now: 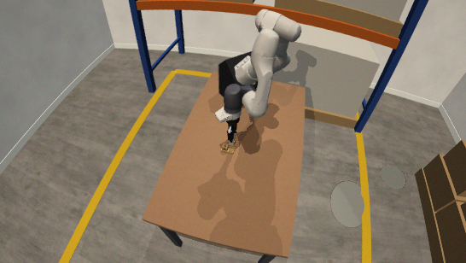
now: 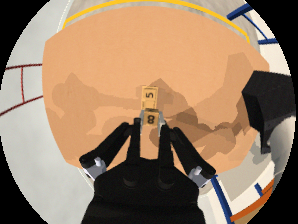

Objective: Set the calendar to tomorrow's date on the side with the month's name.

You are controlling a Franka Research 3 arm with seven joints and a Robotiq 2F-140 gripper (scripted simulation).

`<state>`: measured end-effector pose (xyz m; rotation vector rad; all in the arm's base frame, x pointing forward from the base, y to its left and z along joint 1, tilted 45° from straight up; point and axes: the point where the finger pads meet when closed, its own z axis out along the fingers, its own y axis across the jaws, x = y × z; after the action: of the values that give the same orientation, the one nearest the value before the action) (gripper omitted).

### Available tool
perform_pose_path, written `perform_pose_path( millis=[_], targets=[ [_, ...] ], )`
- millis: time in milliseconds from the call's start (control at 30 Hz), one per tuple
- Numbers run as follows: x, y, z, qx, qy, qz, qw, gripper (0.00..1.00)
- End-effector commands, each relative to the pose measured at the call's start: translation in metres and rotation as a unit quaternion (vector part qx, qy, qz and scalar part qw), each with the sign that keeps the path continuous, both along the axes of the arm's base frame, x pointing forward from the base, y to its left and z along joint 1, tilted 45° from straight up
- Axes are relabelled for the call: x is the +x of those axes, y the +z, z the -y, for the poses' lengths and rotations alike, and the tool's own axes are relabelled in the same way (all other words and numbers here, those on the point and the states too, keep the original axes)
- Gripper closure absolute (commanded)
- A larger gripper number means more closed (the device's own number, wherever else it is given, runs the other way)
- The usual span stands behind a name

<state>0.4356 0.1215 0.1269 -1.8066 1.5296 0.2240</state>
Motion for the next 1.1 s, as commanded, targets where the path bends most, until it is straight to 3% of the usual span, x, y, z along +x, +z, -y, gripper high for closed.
perform_pose_path(
  millis=[0, 300, 1067],
  targets=[
    [0.01, -0.007, -0.001, -0.007, 0.0, 0.017, 1.0, 0.83],
    [0.015, -0.017, -0.01, -0.007, 0.0, 0.017, 1.0, 0.83],
    [0.016, -0.018, -0.011, -0.007, 0.0, 0.017, 1.0, 0.83]
  ],
)
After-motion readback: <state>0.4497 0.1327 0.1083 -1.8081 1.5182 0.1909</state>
